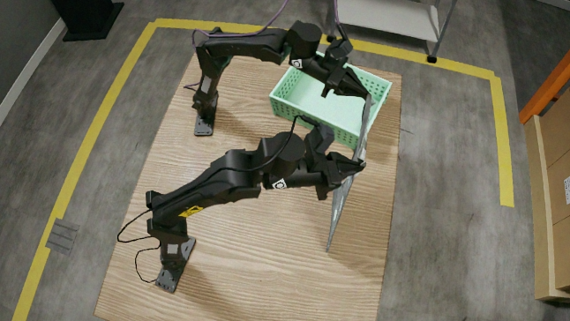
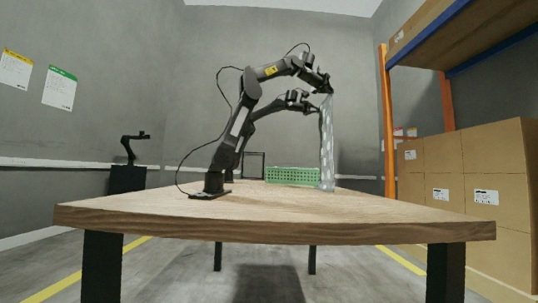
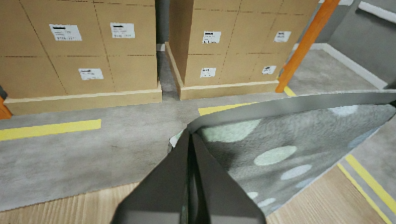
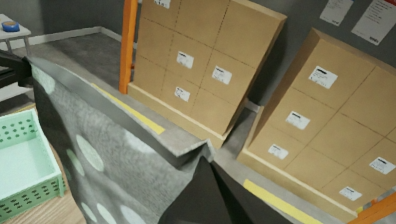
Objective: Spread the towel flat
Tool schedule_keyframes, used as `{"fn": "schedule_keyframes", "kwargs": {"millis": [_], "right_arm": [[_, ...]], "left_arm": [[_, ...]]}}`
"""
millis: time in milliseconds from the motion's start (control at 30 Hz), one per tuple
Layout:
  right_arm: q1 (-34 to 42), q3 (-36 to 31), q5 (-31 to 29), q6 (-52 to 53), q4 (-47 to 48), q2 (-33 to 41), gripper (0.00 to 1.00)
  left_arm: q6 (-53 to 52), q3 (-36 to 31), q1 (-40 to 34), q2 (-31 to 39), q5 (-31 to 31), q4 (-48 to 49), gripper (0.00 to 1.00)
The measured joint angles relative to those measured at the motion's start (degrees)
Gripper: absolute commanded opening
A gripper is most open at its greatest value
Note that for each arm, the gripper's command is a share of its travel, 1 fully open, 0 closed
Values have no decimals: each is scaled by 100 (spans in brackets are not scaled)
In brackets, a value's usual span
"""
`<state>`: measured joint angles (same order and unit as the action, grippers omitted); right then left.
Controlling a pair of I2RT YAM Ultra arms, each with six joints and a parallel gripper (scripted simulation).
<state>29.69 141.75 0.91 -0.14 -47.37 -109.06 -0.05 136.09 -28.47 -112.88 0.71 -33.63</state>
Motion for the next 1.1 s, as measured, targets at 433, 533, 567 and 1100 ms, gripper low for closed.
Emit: {"fn": "schedule_keyframes", "kwargs": {"millis": [433, 533, 567, 1100], "right_arm": [[-26, 170, -31, 0, 85, -240, 0], [-46, 219, -31, 0, 192, -260, 0], [-66, 245, -31, 0, 256, -286, 0], [-282, -4, -31, 0, 1182, -551, 0]], "left_arm": [[0, -1506, 0, 376, -26, 1991, 0], [0, -1567, 0, 352, -24, 2487, 0], [0, -1692, 0, 350, -24, 2767, 0], [0, -2264, 22, -527, -26, 5519, 0]]}}
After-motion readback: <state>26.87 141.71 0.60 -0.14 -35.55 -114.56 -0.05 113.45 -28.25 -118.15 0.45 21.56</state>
